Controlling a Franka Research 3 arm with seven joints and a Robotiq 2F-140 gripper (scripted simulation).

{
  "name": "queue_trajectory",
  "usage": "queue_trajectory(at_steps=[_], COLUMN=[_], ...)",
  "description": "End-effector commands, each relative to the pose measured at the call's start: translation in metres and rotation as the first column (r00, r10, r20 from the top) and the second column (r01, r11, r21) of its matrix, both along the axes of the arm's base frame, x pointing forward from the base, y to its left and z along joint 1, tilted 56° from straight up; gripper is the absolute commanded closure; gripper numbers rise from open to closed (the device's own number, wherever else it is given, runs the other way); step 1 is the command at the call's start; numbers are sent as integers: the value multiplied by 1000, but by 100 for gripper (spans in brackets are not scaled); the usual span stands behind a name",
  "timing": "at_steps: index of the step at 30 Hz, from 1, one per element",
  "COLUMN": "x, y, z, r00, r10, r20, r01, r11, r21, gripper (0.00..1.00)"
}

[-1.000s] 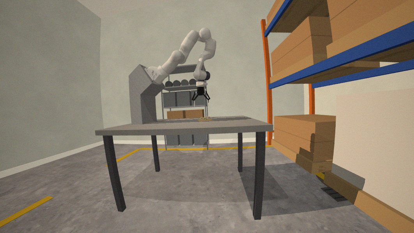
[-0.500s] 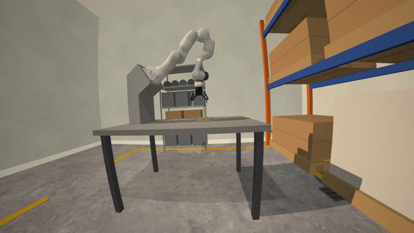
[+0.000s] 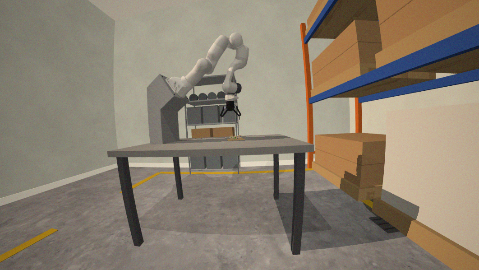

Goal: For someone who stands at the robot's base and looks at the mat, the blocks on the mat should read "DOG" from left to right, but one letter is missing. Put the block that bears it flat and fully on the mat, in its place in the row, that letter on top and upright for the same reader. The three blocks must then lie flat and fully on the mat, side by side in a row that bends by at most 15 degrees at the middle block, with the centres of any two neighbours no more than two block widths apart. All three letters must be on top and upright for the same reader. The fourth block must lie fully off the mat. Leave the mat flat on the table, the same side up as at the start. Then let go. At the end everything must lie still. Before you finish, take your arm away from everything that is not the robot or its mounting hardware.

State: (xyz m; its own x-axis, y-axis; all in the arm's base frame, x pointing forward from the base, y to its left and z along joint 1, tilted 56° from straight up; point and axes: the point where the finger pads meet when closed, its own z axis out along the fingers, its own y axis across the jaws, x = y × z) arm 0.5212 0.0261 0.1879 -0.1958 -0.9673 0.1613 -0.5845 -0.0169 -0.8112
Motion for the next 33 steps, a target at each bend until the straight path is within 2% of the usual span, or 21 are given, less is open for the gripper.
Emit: queue_trajectory(at_steps=[1, 11, 13, 14, 22, 28, 30, 33], x=[1, 4, 4, 5, 7, 8, 8, 10], y=[1, -1, -1, -1, -2, -2, -2, -3], z=[-1, -3, -3, -3, -5, -6, -6, -7], r00=[996, 984, 984, 980, 963, 948, 948, 934], r10=[78, 153, 153, 170, 223, 258, 258, 283], r20=[-39, -89, -89, -103, -150, -188, -188, -218], r01=[-82, -169, -169, -191, -261, -313, -313, -352], r11=[991, 962, 962, 951, 909, 870, 870, 836], r21=[-106, -217, -217, -243, -325, -380, -380, -421], gripper=[0, 0, 0, 0, 0, 0, 0, 0])
